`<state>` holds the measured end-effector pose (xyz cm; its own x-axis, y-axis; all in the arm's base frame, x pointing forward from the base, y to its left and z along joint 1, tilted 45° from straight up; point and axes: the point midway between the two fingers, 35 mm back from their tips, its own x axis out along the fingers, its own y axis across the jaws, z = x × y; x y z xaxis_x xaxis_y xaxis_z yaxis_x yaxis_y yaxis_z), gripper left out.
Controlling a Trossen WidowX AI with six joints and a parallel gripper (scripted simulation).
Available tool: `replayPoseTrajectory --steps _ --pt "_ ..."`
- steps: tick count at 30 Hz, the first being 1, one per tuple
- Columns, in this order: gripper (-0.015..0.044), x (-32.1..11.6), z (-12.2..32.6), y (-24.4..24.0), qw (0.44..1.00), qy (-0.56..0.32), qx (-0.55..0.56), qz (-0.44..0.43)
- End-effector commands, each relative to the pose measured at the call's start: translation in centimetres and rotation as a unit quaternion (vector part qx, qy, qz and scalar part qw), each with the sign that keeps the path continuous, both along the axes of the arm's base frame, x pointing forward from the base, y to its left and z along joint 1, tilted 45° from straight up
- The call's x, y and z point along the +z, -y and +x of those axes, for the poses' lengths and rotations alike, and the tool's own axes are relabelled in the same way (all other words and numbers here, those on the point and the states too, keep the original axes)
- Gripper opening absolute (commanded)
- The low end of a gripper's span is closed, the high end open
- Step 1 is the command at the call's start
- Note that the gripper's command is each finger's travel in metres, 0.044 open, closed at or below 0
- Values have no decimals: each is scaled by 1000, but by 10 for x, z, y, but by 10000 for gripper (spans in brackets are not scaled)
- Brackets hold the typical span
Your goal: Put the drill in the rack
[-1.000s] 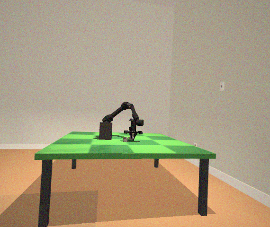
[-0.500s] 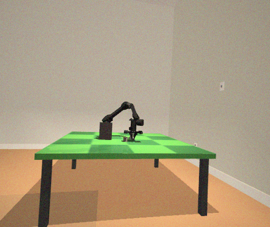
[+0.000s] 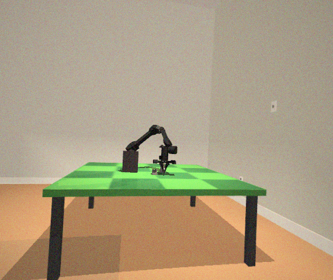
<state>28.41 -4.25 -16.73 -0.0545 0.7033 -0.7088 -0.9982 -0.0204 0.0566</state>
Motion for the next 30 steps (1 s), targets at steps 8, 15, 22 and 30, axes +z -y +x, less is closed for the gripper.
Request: replayPoseTrajectory --steps 8,15,22,30 --pt "0 6 1 5 1000 1 3 -1" --pt "0 9 1 7 1000 1 3 -1" --pt "0 12 1 10 1000 1 3 -2" --pt "0 16 2 13 1000 1 3 -2"
